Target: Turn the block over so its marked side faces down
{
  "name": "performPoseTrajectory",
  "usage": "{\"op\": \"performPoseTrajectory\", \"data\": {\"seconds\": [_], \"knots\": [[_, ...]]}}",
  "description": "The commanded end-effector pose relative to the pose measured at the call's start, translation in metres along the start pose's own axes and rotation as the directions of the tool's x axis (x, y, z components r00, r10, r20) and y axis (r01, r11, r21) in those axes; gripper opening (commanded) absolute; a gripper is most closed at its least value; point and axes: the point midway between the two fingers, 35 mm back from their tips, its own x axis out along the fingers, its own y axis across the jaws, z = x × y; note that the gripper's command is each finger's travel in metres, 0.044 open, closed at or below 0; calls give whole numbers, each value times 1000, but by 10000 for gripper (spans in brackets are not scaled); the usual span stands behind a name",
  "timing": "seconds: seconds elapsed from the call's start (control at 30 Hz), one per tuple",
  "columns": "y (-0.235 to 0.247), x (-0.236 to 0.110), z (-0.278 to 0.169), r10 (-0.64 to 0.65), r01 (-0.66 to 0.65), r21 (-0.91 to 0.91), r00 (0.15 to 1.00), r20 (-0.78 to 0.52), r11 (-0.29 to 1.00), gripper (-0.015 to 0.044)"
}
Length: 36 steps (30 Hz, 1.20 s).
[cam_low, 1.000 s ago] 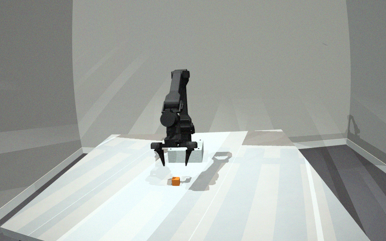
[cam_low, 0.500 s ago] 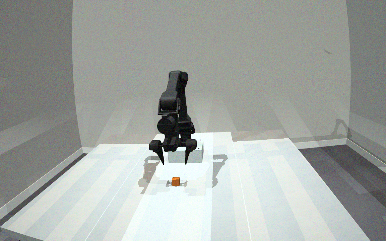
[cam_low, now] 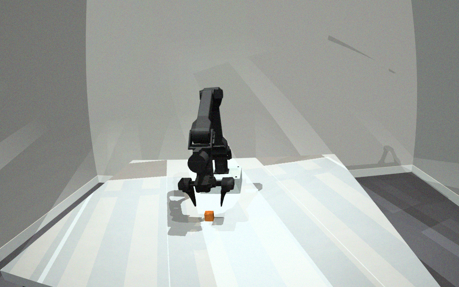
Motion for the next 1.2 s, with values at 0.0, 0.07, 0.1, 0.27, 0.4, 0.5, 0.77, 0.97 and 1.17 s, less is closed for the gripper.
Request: {"op": "performPoseTrajectory", "data": {"seconds": [0.0,0.07,0.1,0.27,0.4,0.5,0.77,0.97,1.17], "knots": [[-1,11,-4,-4,4,2,1000,-16,1000,440],[-1,11,-4,-4,4,2,1000,-16,1000,440],[-1,11,-4,-4,4,2,1000,-16,1000,440],[-1,19,-4,-4,4,2,1000,-16,1000,440],[-1,25,-4,-4,4,2,1000,-16,1000,440],[-1,30,-4,-4,4,2,1000,-16,1000,440],[-2,43,-4,-4,4,2,1000,-16,1000,440],[-2,44,-5,-4,4,2,1000,-16,1000,361],[-2,44,-5,-4,4,2,1000,-16,1000,204]]}}
